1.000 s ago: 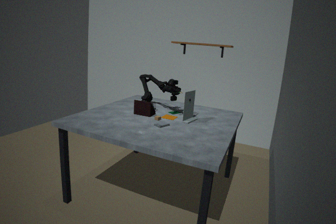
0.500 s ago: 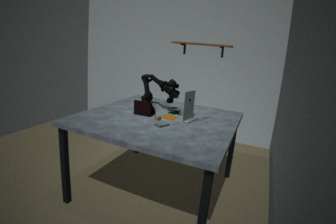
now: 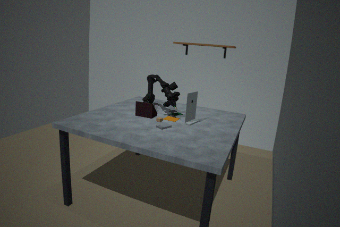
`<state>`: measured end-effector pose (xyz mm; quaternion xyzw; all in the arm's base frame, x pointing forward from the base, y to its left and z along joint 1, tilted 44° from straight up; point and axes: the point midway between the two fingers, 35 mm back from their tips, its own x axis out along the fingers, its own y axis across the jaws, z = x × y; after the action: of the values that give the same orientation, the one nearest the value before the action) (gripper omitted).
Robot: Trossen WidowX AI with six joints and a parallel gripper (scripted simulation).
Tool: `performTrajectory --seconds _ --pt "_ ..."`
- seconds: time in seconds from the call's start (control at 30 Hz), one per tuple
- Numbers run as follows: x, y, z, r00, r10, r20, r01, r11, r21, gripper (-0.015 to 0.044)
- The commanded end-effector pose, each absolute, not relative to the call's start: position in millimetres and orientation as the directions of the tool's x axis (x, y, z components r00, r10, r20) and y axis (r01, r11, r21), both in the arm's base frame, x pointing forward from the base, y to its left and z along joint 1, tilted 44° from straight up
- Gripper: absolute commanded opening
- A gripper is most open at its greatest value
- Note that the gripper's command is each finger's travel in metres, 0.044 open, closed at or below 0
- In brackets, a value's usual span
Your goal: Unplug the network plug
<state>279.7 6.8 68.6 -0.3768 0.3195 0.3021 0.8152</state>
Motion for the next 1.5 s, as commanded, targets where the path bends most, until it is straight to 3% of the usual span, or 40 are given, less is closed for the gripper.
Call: performTrajectory --seconds 0.0,0.27,1.47 --pt "270.9 12.9 60.1 0.554 0.337 -0.761 -0.788 0.509 -0.348 0.0000" --pt "253.1 24.2 49.5 0.452 0.494 -0.743 -0.857 0.470 -0.208 0.0000" --pt "249.7 53.8 17.1 0.448 0.496 -0.743 -0.859 0.469 -0.204 0.0000"
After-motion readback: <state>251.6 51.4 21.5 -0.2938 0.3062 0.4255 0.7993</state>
